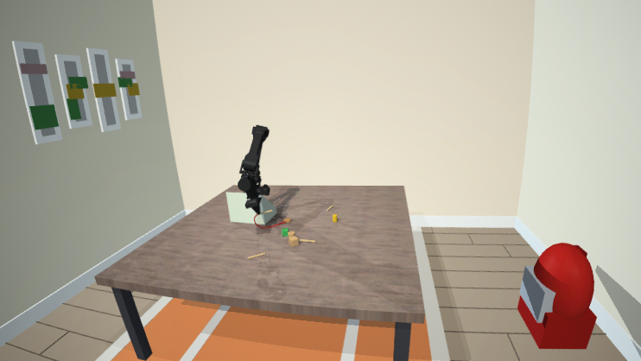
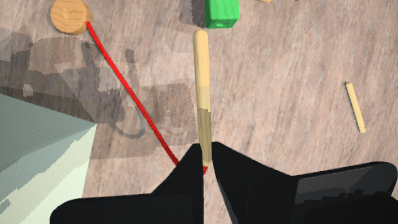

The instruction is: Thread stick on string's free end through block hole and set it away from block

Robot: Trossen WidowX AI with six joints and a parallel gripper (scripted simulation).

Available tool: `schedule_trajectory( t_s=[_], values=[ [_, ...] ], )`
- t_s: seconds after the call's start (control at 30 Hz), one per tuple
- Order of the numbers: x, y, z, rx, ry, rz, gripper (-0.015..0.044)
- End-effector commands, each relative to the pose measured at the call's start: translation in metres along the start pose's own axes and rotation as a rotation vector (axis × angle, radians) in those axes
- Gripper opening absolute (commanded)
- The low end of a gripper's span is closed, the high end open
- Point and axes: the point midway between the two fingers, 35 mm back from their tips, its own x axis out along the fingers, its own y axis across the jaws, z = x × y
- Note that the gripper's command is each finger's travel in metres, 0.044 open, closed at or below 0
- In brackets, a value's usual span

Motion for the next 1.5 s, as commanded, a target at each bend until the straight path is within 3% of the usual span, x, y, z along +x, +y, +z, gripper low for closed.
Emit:
schedule_trajectory(
  t_s=[0.0,1.07,1.47],
  values=[
    [0.007,0.002,-0.001,0.006,0.020,0.010,0.0000],
    [0.047,0.009,-0.002,-0.008,0.170,0.005,0.0000],
    [0.045,0.007,-0.013,-0.007,0.175,0.000,0.0000]
  ],
)
